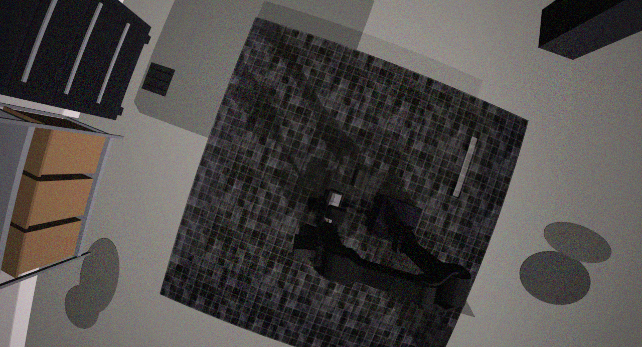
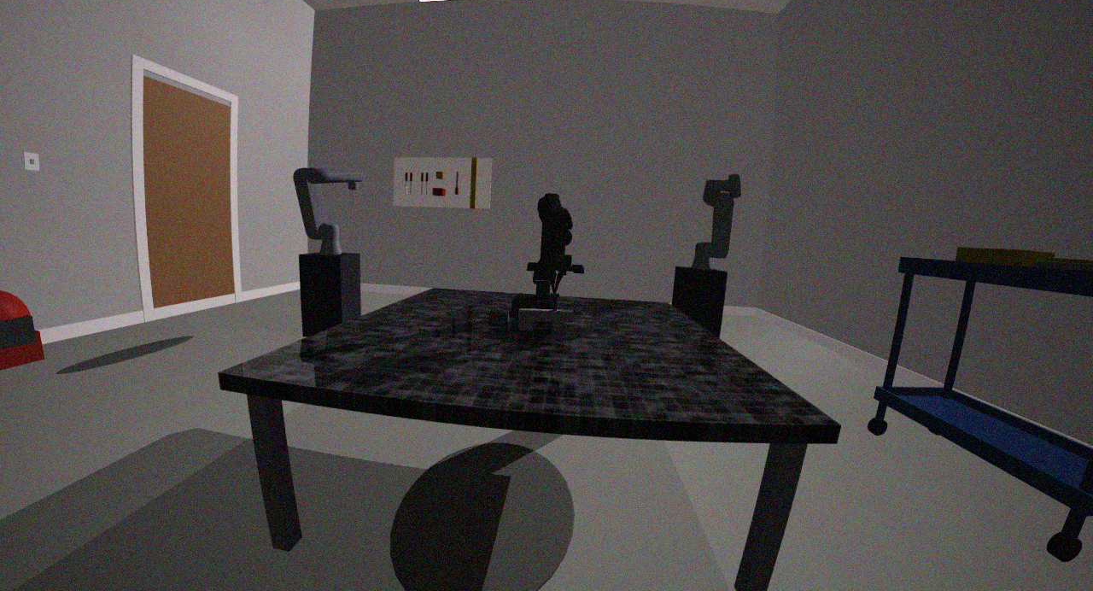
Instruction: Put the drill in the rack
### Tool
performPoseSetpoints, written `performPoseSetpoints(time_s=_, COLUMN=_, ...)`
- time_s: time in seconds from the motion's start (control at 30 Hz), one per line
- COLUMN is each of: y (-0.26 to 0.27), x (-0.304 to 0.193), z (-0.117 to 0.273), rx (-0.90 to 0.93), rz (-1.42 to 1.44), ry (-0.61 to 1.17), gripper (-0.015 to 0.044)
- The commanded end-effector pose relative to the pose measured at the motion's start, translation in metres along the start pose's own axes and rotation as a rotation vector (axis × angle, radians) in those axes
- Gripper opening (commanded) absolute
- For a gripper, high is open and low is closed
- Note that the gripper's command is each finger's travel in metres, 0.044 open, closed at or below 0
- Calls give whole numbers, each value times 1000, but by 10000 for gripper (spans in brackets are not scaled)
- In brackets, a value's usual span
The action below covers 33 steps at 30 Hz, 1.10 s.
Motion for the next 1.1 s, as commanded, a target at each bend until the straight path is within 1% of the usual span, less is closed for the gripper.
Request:
performPoseSetpoints(time_s=0.0, y=2, x=-7, z=-17, rx=3, rz=3, ry=48, gripper=0)
performPoseSetpoints(time_s=1.07, y=4, x=-8, z=-28, rx=3, rz=3, ry=48, gripper=0)
Point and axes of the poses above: the point midway between the two fingers, 35 mm back from their tips, its own z axis back along the fingers, its own y axis across the jaws, x = y × z, the point moved 2 cm from there along z, back along the fingers, and after that the axes turned 6 degrees about z, right-handed, at the moved point
